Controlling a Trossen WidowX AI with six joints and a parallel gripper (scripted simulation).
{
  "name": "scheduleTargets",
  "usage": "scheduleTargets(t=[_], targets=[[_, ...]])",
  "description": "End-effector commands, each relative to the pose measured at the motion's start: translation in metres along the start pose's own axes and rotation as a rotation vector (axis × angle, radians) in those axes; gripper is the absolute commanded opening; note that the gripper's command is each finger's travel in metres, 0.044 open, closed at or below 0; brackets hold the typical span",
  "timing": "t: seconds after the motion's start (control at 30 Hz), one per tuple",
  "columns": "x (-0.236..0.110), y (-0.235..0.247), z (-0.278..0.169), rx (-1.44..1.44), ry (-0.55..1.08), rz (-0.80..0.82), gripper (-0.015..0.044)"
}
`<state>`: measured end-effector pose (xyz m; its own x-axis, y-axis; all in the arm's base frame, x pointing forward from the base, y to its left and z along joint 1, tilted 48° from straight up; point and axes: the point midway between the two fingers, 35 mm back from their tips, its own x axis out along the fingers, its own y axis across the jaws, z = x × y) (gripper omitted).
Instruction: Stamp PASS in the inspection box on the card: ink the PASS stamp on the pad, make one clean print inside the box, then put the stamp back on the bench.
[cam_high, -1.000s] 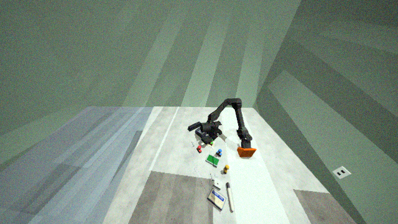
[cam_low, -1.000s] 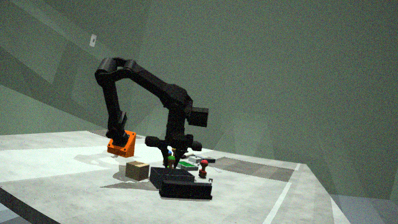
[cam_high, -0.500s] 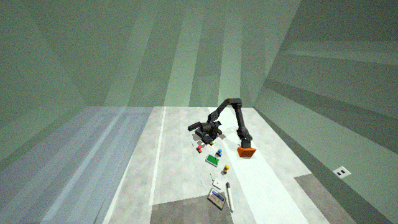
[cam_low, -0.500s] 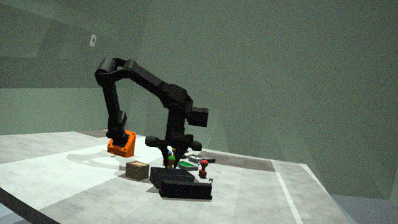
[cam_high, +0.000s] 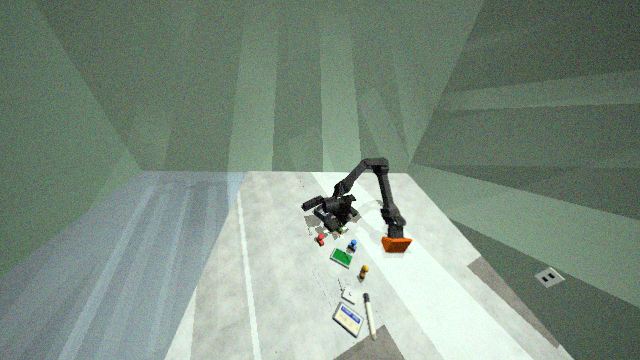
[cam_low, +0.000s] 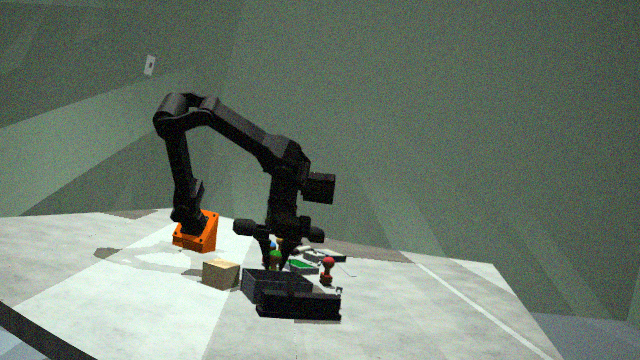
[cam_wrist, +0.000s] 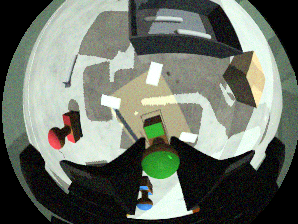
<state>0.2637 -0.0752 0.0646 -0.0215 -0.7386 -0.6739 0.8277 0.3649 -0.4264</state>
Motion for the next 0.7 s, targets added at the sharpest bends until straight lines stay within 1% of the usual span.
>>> scheduleTargets(t=[0.0,0.43,0.67], targets=[[-0.003,0.001,0.001,0.003,-0.003,0.002,0.0000],[-0.008,0.001,0.001,0.003,-0.003,0.002,0.0000],[-0.018,0.002,0.001,0.003,-0.001,0.003,0.0000]])
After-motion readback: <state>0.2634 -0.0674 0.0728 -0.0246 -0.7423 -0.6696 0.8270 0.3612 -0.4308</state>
